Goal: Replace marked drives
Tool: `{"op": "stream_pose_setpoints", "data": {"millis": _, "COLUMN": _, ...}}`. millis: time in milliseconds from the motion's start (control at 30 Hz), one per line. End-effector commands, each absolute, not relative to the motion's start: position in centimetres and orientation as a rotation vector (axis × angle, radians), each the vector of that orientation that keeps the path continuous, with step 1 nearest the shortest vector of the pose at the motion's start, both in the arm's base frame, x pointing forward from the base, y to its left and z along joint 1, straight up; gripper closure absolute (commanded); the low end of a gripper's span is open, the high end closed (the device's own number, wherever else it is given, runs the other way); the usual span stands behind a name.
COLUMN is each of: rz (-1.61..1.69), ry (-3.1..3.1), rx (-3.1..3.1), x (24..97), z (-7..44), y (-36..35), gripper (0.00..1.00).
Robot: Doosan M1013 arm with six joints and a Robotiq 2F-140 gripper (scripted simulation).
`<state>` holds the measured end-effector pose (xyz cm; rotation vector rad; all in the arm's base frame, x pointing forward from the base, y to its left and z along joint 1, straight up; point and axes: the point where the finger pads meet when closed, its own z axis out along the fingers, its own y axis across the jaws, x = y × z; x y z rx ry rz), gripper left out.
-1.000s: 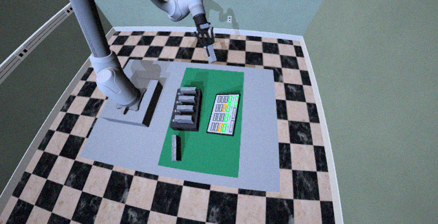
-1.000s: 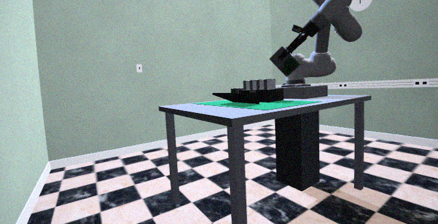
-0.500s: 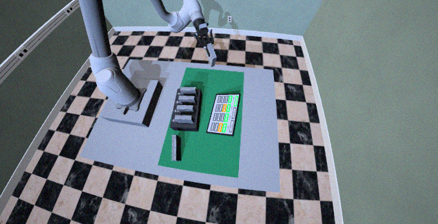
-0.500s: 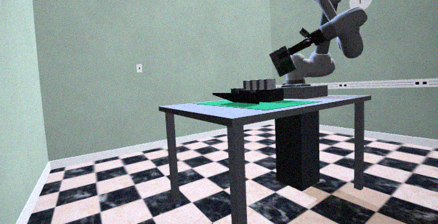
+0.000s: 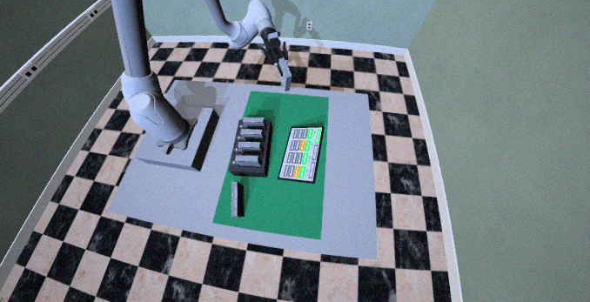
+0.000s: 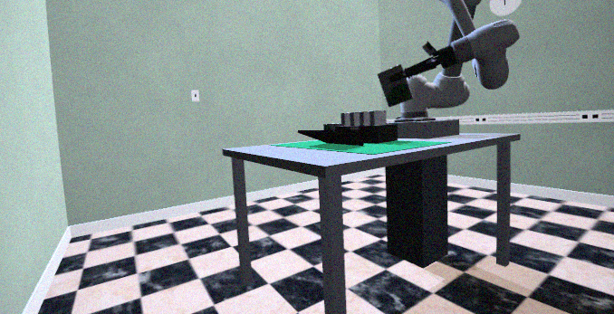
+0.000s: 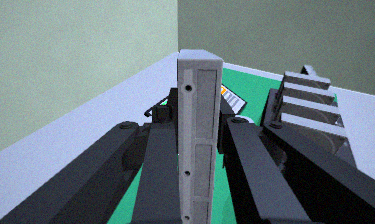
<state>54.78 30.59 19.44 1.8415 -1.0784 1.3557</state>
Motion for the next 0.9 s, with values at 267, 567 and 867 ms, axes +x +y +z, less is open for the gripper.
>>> {"op": "stream_pose_setpoints", "data": {"millis": 267, "rz": 1.517, "ry": -0.966, "rx": 1.647, "x": 54.81, "z": 19.52, "y": 30.58, "gripper": 0.9}}
{"op": "stream_pose_setpoints", "data": {"millis": 567, "rz": 1.574, "ry": -0.922, "rx": 1.575, "x": 54.78, "z": 19.53, "y": 30.7, "gripper": 0.9}}
{"op": "stream_pose_setpoints", "data": {"millis": 867, "rz": 1.575, "ry": -0.922, "rx": 1.575, "x": 54.78, "z": 19.53, "y": 30.7, "gripper": 0.9}}
